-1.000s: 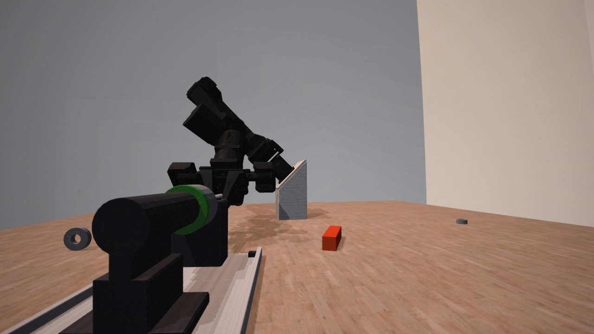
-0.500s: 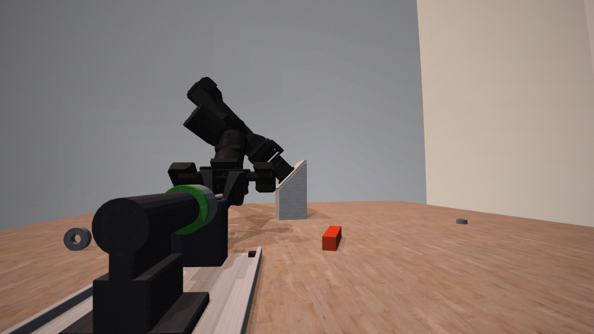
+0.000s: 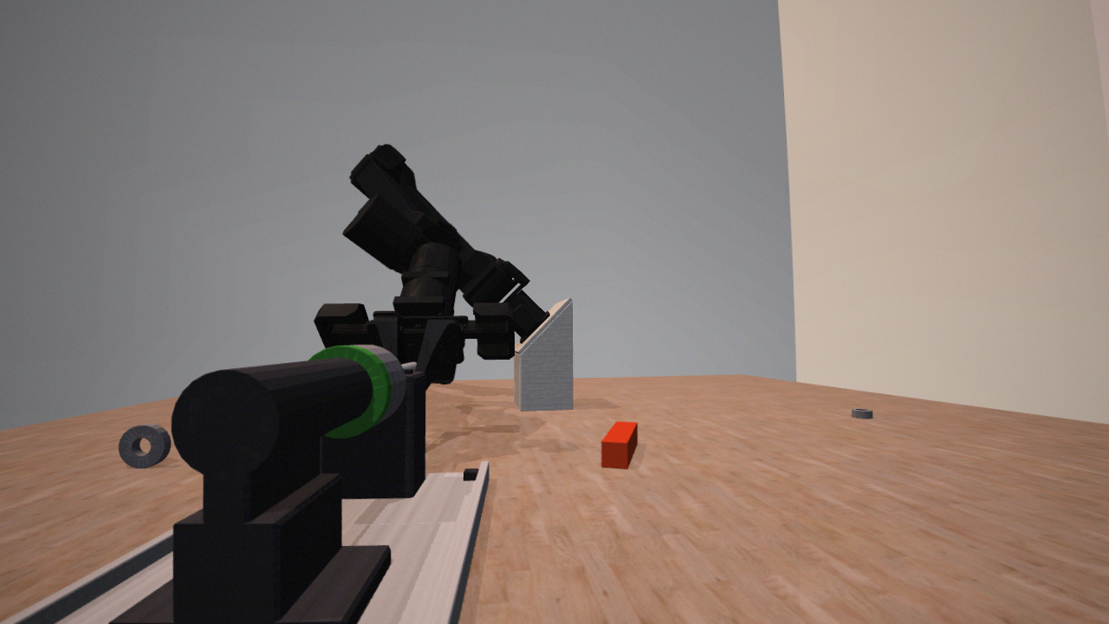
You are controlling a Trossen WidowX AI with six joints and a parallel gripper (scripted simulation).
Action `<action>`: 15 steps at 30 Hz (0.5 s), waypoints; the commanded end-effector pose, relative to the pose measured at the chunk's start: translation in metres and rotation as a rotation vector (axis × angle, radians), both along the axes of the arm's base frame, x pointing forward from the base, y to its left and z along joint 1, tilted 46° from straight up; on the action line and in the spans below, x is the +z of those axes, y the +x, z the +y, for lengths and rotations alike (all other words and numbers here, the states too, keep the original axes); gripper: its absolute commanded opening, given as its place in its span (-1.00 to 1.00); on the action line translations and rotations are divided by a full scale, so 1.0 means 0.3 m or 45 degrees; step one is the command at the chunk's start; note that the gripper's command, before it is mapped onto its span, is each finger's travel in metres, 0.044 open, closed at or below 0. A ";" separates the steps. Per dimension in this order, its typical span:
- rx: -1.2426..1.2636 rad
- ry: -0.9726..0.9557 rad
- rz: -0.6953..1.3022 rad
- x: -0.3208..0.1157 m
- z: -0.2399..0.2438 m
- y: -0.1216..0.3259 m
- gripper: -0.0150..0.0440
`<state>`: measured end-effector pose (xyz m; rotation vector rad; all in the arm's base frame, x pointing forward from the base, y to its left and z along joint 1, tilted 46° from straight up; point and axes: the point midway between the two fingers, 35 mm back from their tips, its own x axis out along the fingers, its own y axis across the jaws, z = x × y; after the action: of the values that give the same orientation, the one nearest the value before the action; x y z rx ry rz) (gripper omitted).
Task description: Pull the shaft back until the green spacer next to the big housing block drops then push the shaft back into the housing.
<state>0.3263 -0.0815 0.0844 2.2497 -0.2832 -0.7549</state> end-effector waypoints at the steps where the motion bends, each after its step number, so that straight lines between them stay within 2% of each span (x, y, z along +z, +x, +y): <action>1: 0.000 -0.008 0.002 0.002 -0.002 -0.004 -0.49; 15: 0.000 -0.008 0.002 0.001 -0.002 -0.010 -0.49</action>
<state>0.3243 -0.0818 0.0842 2.2496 -0.2832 -0.7551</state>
